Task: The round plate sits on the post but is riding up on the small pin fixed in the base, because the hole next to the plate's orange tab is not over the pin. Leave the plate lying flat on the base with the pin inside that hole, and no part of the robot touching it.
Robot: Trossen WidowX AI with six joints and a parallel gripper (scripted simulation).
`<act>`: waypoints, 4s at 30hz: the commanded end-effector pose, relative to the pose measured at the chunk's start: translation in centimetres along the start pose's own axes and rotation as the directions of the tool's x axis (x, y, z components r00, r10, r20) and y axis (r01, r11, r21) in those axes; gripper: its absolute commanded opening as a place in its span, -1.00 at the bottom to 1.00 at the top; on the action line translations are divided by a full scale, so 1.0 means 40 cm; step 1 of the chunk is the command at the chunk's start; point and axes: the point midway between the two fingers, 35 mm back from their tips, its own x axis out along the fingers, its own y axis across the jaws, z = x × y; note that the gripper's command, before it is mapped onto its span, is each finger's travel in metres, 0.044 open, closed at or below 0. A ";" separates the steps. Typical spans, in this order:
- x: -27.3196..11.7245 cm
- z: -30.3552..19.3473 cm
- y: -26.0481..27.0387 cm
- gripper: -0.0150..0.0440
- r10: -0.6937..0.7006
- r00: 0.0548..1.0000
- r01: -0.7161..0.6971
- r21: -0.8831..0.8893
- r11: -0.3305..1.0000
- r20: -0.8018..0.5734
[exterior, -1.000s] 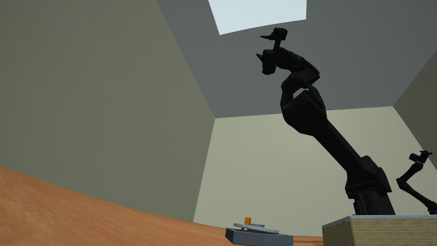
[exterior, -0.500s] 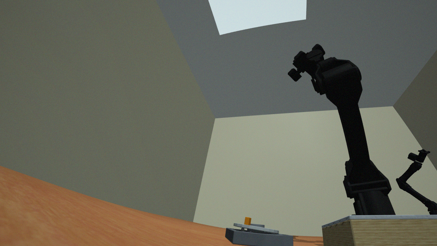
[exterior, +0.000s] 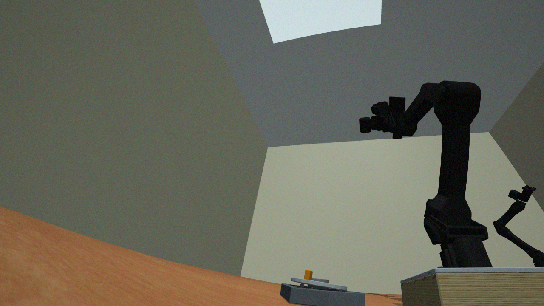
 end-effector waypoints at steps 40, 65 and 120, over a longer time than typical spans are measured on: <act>-0.819 -0.333 1.040 -0.49 0.777 -0.406 -0.381 0.862 0.335 -0.481; -1.262 -0.277 0.945 -0.49 0.259 -0.771 -0.565 0.813 0.142 -0.581; -1.243 -0.357 1.060 -0.49 0.262 -0.769 -0.567 0.812 0.143 -0.583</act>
